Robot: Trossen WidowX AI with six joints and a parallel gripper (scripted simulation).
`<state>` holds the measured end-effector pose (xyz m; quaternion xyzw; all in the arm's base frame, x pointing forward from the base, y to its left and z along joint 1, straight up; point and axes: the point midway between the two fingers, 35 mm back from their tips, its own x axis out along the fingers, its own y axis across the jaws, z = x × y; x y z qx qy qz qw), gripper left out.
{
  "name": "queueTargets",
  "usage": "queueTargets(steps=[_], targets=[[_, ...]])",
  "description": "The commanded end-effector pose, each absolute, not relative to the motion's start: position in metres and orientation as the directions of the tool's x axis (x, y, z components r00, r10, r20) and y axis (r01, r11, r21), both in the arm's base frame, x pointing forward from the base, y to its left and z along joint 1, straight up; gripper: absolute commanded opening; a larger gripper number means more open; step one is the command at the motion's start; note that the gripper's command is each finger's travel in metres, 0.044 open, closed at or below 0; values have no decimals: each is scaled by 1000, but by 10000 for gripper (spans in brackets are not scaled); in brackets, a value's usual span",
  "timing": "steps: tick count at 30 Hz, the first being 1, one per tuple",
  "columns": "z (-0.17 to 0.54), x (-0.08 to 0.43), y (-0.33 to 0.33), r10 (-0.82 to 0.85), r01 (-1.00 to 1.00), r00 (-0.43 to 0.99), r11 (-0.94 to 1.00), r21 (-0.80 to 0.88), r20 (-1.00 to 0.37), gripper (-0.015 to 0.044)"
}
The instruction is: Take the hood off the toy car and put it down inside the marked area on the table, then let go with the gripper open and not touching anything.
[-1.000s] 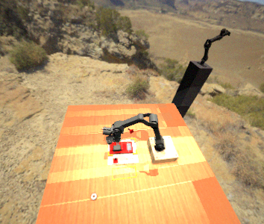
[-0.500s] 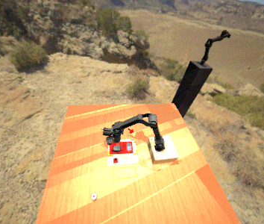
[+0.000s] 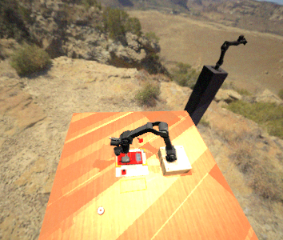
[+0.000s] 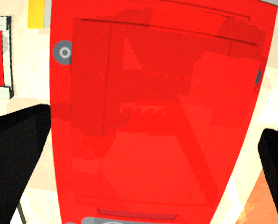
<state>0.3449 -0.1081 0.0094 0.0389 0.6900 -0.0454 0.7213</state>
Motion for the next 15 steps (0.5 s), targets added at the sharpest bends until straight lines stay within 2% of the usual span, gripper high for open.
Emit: queueTargets(steps=[1, 15], targets=[[6, 343, -107, -6, 120, 40, 993, -1, -999, 440], [-1, 344, -107, -6, 120, 40, 993, -1, -999, 440]])
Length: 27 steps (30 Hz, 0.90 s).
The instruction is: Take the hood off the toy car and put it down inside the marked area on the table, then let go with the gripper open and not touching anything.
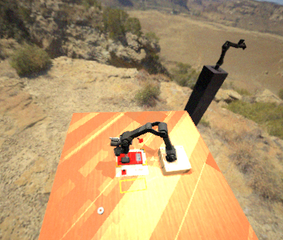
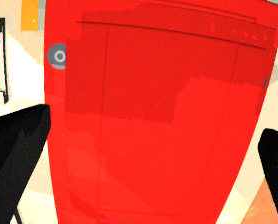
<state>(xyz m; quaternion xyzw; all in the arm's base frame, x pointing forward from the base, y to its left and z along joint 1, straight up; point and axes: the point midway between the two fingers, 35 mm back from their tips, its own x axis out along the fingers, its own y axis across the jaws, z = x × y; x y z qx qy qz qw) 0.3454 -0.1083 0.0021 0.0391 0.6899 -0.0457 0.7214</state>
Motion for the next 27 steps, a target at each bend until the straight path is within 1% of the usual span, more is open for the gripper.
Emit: queueTargets(steps=[1, 17, 21, 27], targets=[[-2, 344, -107, -6, 120, 40, 993, -1, -999, 440], [-9, 344, -107, -6, 120, 39, 993, -1, -999, 440], [-6, 346, -108, -12, 120, 44, 993, -7, -999, 335], [-6, 346, -108, -12, 120, 44, 993, -7, -999, 295]])
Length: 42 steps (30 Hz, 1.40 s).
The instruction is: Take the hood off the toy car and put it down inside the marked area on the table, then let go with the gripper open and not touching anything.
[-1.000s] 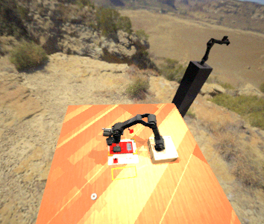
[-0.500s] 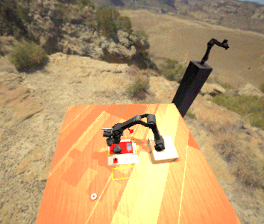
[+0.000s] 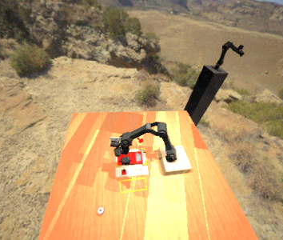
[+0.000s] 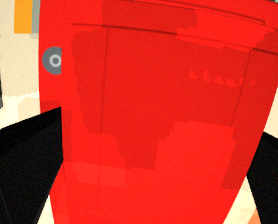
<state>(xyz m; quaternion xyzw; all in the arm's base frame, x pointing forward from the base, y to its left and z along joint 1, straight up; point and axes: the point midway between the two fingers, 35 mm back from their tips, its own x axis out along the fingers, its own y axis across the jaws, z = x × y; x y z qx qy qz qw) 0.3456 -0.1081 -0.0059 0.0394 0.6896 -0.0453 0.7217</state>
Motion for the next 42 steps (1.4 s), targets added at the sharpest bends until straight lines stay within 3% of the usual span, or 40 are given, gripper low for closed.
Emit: queueTargets(steps=[1, 3, 14, 42], targets=[[-6, 346, -108, -12, 120, 44, 993, -7, -999, 288], [-6, 346, -108, -12, 120, 44, 993, -7, -999, 275], [-1, 346, -108, -12, 120, 44, 993, -6, -999, 0], [18, 345, -108, -11, 120, 45, 993, -6, -999, 0]])
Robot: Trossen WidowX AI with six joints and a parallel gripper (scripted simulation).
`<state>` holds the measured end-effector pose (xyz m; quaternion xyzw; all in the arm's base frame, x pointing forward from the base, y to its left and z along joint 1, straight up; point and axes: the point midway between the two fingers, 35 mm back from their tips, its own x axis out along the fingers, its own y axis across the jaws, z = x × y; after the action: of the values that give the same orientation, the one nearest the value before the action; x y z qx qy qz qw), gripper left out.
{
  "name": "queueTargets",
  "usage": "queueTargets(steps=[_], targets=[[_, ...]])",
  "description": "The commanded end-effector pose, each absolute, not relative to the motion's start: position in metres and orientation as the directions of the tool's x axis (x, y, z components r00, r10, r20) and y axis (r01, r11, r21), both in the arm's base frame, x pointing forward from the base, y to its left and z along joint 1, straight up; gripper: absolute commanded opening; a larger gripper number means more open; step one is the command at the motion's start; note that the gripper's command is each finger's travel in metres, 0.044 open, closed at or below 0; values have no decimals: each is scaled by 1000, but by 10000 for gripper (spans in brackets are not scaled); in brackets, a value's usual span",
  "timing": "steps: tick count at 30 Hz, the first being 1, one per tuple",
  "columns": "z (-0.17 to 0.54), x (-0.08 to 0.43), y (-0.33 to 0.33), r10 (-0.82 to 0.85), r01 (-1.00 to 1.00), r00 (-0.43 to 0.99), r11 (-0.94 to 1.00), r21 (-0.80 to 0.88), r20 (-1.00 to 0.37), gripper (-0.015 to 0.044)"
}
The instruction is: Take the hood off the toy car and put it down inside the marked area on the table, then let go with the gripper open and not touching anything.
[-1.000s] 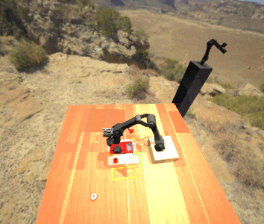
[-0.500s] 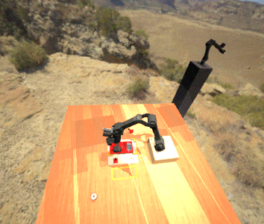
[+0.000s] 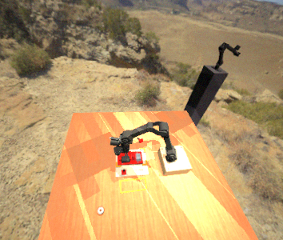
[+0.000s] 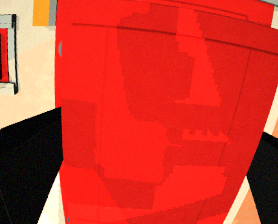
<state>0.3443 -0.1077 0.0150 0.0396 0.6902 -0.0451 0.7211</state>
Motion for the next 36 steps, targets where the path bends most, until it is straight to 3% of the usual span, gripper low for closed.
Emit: queueTargets(steps=[1, 19, 36], targets=[[18, 345, -108, -11, 120, 45, 993, -6, -999, 0], [59, 343, -107, -11, 120, 45, 993, -6, -999, 0], [62, 350, -42, -4, 120, 46, 993, 1, -999, 0]])
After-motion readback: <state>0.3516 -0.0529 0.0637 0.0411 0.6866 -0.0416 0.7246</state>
